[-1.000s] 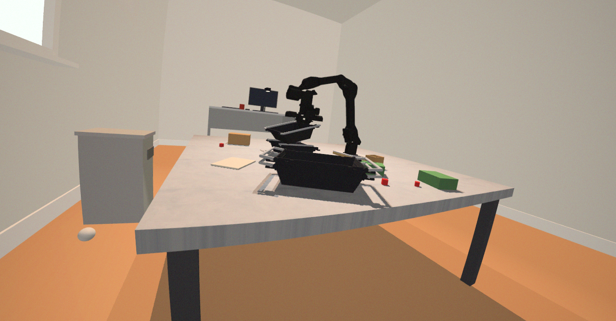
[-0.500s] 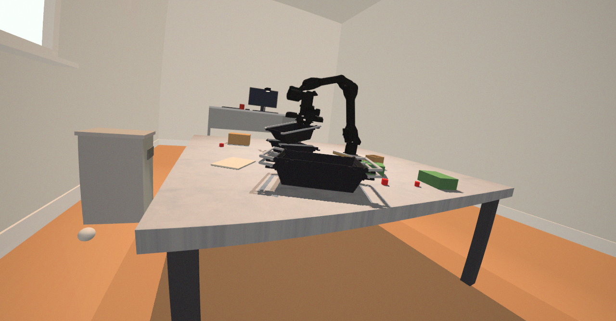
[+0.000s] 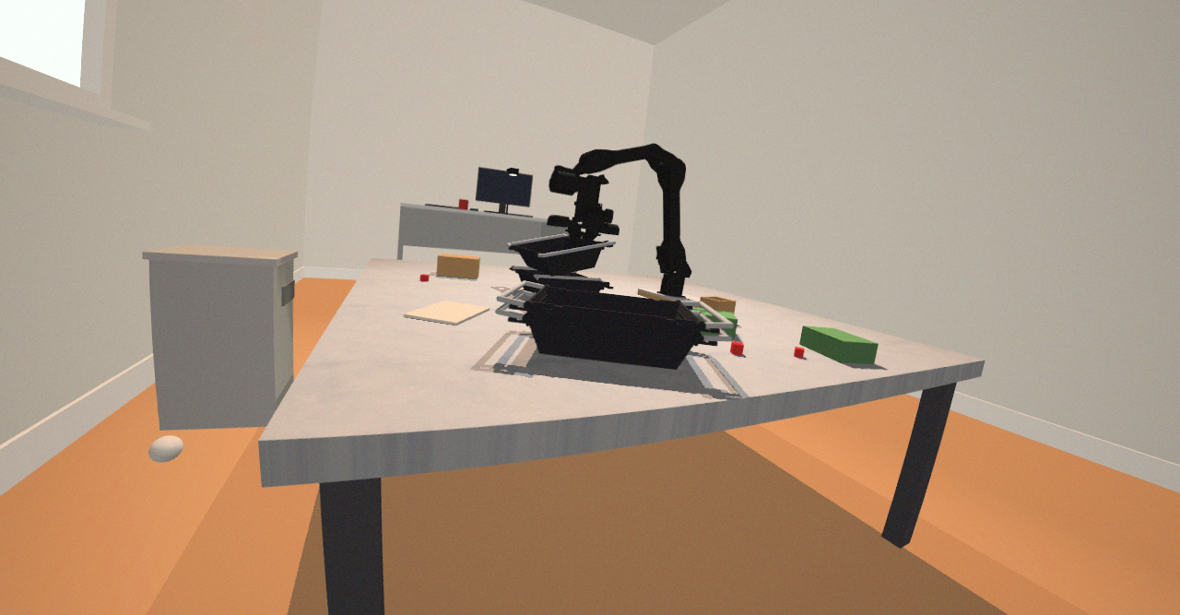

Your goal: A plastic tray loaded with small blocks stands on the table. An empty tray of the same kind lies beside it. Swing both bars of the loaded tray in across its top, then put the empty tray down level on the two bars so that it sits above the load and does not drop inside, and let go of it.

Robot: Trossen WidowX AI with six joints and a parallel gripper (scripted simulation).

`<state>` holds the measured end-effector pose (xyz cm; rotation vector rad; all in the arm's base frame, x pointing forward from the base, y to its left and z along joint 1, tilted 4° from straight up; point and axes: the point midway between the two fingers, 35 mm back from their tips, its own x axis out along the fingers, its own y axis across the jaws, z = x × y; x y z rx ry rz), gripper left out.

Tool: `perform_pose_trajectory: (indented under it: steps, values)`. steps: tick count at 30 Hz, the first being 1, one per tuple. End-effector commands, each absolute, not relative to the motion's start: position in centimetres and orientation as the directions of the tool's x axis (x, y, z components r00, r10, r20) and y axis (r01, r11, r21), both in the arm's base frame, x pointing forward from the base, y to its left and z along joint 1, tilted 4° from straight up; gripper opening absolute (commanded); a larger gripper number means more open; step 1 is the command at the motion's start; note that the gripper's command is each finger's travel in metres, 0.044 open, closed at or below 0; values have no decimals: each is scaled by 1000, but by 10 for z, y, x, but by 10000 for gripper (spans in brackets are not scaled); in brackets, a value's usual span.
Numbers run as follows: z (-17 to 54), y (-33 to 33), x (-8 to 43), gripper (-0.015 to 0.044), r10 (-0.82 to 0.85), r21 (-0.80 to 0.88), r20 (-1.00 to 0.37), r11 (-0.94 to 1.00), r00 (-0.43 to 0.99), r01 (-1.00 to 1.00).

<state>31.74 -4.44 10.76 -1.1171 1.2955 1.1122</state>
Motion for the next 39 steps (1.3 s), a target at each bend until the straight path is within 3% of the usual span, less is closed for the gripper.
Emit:
perform_pose_trajectory:
  steps: [1, 39]
  values:
    - [103, -44, 313, 0, -15, 39, -999, 129, -41, -991]
    - [107, -44, 317, 0, -19, 16, -1000, 133, -19, -991]
